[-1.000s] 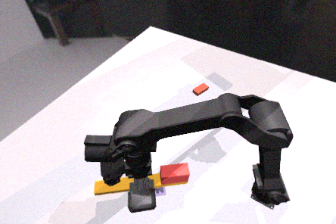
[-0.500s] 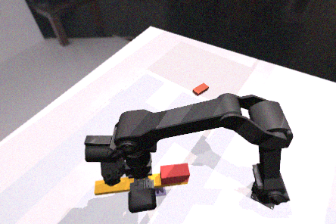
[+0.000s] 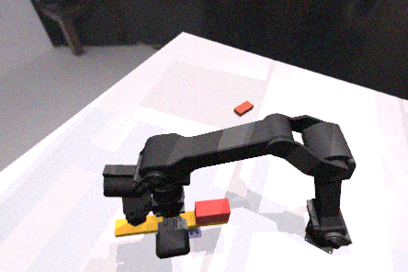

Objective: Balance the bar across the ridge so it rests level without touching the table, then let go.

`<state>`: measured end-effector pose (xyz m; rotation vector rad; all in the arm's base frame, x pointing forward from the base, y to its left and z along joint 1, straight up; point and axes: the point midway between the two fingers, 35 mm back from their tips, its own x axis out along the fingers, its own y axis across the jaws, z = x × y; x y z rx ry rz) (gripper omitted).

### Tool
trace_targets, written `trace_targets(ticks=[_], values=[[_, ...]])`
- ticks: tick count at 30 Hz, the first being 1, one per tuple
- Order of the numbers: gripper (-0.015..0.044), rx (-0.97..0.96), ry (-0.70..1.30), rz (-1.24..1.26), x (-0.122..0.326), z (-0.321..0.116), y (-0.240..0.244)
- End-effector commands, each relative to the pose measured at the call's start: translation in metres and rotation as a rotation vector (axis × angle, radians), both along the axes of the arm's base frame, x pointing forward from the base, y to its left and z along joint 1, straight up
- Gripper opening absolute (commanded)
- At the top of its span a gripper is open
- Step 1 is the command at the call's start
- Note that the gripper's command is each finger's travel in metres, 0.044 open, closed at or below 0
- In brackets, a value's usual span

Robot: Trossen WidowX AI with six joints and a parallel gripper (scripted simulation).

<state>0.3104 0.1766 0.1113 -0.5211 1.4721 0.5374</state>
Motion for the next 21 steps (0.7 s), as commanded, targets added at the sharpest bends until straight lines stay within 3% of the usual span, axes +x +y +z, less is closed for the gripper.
trace_targets(ticks=[1, 21], values=[[0.0000, -0.003, -0.005, 0.003, 0.0007, 0.0000, -0.0004], [0.0000, -0.003, -0.005, 0.003, 0.0007, -0.0017, -0.0005]])
